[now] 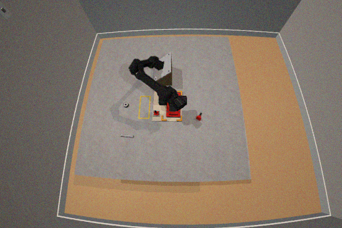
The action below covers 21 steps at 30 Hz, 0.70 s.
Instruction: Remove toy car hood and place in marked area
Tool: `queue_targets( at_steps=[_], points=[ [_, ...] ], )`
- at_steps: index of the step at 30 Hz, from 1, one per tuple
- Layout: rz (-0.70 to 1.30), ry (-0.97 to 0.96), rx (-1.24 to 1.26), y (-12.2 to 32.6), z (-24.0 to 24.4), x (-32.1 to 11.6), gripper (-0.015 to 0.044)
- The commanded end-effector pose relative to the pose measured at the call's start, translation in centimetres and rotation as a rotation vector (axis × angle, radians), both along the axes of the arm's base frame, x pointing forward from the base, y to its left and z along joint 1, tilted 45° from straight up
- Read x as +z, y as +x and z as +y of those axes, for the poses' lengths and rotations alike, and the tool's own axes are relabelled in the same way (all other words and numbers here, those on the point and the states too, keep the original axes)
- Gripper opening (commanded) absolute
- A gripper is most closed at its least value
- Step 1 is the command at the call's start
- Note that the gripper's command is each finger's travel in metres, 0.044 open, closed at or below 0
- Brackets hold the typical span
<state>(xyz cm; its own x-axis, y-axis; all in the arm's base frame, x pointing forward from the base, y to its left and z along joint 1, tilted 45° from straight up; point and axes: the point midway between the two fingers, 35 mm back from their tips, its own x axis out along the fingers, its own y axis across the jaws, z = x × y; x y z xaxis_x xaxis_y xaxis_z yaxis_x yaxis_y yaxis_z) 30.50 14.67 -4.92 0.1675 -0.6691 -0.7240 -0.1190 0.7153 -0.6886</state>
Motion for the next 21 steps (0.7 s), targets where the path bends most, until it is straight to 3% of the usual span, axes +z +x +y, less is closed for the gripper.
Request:
queue_targets(
  at_steps=[1,21],
  points=[
    [-0.005,-0.003,-0.007,0.2,-0.2,-0.1,0.044],
    [-0.005,-0.003,-0.007,0.6,-1.2,-1.3,0.044]
  ],
)
